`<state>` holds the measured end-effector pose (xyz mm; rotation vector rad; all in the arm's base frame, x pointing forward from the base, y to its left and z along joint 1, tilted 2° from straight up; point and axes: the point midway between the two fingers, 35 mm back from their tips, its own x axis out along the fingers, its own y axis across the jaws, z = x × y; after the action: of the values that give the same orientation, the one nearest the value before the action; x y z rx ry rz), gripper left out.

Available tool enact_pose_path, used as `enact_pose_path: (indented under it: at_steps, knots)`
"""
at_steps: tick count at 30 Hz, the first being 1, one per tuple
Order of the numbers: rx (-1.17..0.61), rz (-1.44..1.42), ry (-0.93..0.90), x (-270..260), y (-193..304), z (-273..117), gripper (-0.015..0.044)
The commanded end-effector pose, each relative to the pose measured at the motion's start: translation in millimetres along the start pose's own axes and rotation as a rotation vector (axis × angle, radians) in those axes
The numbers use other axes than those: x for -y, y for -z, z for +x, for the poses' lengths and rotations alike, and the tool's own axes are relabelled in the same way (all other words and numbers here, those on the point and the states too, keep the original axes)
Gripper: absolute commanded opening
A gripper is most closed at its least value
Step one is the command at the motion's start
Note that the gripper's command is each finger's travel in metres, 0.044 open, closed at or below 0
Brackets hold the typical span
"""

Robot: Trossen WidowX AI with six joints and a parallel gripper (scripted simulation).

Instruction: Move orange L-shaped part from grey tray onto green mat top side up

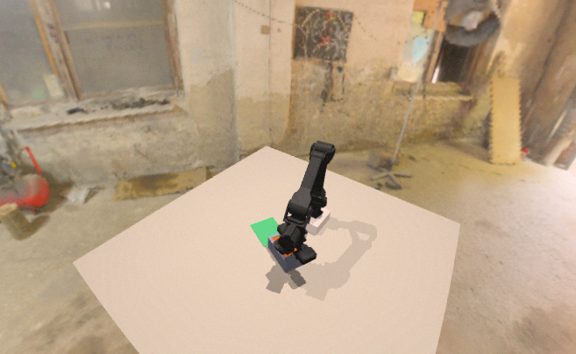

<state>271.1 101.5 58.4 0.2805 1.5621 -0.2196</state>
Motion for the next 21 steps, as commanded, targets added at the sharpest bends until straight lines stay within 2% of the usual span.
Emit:
enact_pose_path:
  at_steps: [1, 21]
  knots:
    - [0.016, -0.001, -0.006, -1.5, -2.8, 2.4, 0.0180]
    - [0.015, -0.001, -0.006, -1.7, -3.2, 33.7, 0.0180]
